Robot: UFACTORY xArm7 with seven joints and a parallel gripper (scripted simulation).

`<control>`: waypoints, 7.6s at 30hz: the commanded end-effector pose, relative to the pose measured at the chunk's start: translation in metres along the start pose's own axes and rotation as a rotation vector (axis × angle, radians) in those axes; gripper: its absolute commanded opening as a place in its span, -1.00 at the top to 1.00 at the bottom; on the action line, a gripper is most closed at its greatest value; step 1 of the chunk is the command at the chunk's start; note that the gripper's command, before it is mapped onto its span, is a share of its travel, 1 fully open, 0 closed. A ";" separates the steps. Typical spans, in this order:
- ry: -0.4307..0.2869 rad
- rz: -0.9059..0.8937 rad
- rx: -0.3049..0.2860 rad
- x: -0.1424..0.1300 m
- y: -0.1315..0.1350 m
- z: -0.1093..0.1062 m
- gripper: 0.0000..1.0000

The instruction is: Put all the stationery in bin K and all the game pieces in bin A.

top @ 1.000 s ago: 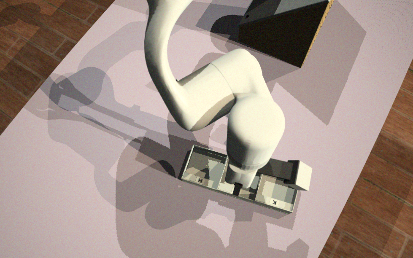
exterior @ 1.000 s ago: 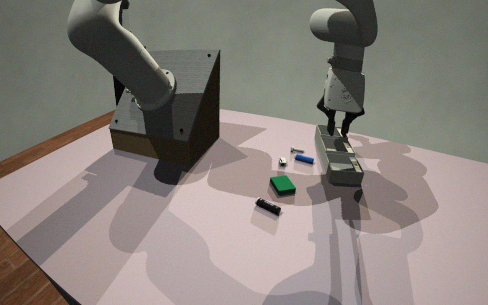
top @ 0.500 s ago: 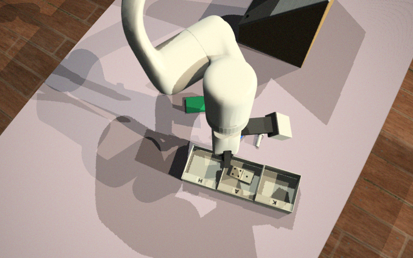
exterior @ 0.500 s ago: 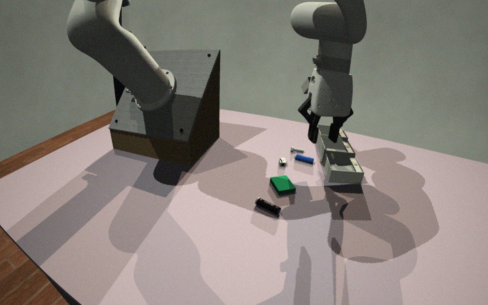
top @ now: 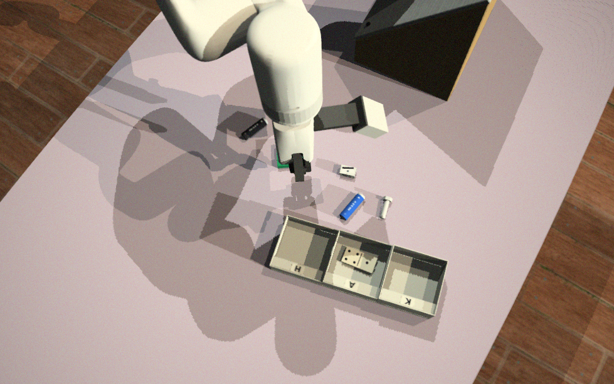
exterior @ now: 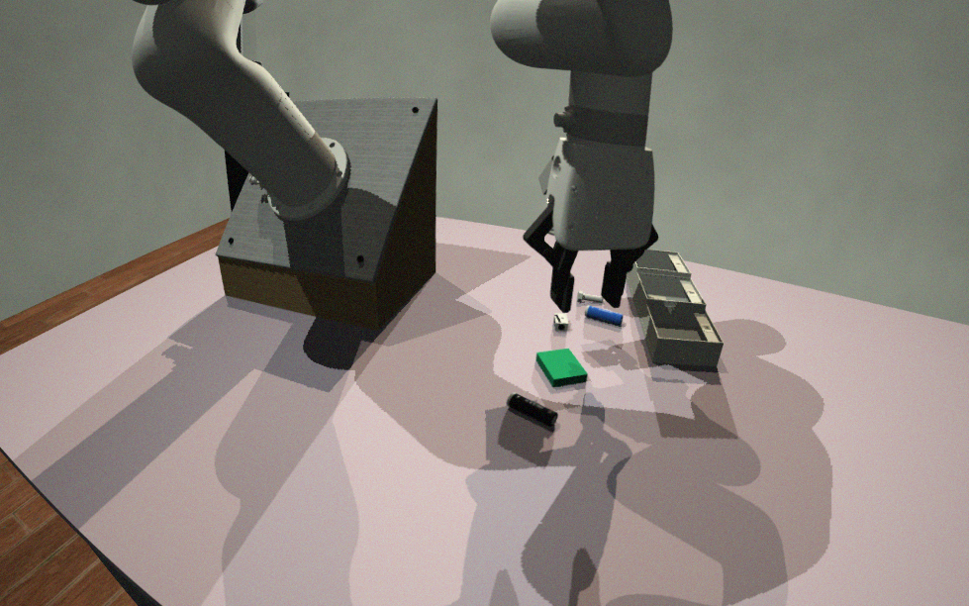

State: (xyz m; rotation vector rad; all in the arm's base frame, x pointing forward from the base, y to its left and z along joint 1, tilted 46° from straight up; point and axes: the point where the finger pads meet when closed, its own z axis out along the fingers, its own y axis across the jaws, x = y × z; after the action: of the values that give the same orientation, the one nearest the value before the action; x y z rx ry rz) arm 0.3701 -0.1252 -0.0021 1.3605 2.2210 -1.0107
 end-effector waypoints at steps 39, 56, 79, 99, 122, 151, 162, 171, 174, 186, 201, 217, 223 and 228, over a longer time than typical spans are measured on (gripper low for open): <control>-0.002 -0.001 -0.014 -0.014 -0.025 -0.005 -0.12; -0.002 -0.001 -0.014 -0.014 -0.025 -0.001 -0.12; -0.002 -0.001 -0.013 -0.014 -0.023 0.054 -0.12; -0.002 -0.001 -0.013 -0.014 -0.024 0.065 -0.12; -0.002 -0.001 -0.013 -0.014 -0.024 0.065 1.00; -0.002 -0.001 -0.013 -0.014 -0.025 0.012 1.00; -0.002 -0.001 -0.014 -0.014 -0.025 0.005 1.00; -0.002 -0.001 -0.014 -0.014 -0.025 -0.002 1.00; -0.002 -0.001 -0.014 -0.014 -0.025 -0.002 1.00; -0.002 -0.001 -0.014 0.023 0.023 -0.002 1.00; -0.001 -0.001 -0.014 0.070 0.084 -0.003 1.00; -0.002 -0.151 -0.015 0.118 0.147 -0.004 1.00; -0.004 -0.321 -0.021 0.140 0.175 -0.004 1.00; -0.006 -0.441 -0.028 0.155 0.194 -0.005 1.00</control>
State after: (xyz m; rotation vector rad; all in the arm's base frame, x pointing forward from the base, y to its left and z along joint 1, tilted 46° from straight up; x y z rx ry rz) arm 0.4551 0.0177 -0.1571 0.9748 2.5080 -1.0757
